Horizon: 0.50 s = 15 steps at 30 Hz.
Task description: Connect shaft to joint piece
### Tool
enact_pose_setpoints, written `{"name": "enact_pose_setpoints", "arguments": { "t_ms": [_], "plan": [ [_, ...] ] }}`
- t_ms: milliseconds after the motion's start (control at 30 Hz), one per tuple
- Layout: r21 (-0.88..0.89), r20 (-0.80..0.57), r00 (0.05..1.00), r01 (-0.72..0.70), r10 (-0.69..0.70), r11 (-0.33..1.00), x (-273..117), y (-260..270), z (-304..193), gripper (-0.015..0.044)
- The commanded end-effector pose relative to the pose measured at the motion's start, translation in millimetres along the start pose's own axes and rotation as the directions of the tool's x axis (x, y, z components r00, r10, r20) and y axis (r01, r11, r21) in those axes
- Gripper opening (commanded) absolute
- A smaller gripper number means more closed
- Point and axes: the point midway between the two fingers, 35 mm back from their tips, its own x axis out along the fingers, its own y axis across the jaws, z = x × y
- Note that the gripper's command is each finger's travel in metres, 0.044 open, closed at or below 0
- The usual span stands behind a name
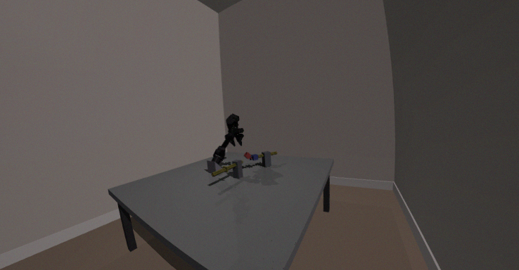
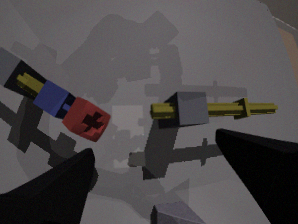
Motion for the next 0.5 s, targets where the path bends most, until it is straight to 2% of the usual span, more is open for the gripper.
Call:
{"name": "enact_pose_setpoints", "arguments": {
  "t_ms": [0, 100, 467],
  "plan": [
    [-0.002, -0.005, 1.0, -0.028, 0.028, 1.0, 2.9, 9.0, -2.9, 0.044],
    [-0.022, -0.014, 0.999, -0.032, 0.032, 0.999, 4.5, 9.1, -3.0, 0.044],
    [-0.33, -0.157, 0.983, -0.139, 0.091, 0.934, 30.1, 11.5, -7.7, 0.044]
  ]
}}
